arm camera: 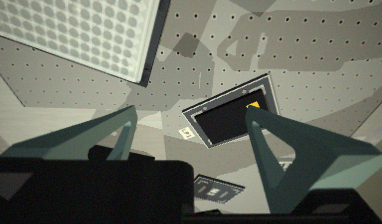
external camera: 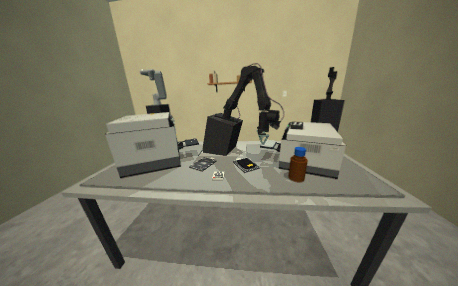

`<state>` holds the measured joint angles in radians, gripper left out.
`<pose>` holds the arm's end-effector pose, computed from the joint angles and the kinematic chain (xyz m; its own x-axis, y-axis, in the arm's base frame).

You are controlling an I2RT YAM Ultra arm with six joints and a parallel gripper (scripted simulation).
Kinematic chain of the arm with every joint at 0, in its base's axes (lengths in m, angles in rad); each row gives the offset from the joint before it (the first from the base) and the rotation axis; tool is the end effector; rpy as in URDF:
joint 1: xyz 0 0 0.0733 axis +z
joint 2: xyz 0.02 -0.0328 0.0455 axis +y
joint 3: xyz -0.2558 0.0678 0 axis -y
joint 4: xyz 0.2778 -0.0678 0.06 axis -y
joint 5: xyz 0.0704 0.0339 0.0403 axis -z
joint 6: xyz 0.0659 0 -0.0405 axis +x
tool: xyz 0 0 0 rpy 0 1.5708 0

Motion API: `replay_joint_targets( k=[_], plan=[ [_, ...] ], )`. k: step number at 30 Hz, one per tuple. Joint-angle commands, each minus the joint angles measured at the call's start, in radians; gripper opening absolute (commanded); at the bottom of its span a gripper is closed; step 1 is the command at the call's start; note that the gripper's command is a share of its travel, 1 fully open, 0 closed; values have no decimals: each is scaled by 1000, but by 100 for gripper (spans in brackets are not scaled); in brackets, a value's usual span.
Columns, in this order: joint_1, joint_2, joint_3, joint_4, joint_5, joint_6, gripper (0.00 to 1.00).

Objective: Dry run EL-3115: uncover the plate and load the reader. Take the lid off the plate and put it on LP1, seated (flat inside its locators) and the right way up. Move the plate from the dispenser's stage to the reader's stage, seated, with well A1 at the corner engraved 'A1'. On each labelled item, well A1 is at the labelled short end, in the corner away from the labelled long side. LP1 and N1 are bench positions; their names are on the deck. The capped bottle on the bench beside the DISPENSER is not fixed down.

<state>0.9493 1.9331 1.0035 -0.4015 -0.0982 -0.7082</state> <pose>0.2017 0.2946 0.0391 0.1055 -0.9645 -0.2423 -0.9927 -0.0880 -0.0821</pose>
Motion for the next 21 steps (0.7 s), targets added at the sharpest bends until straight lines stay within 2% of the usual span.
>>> replay_joint_targets(
  k=[1, 21],
  plan=[
    [21, -41, 36, -27, 15, -100, 100],
    [193, -113, 49, -98, 58, -413, 100]
  ],
)
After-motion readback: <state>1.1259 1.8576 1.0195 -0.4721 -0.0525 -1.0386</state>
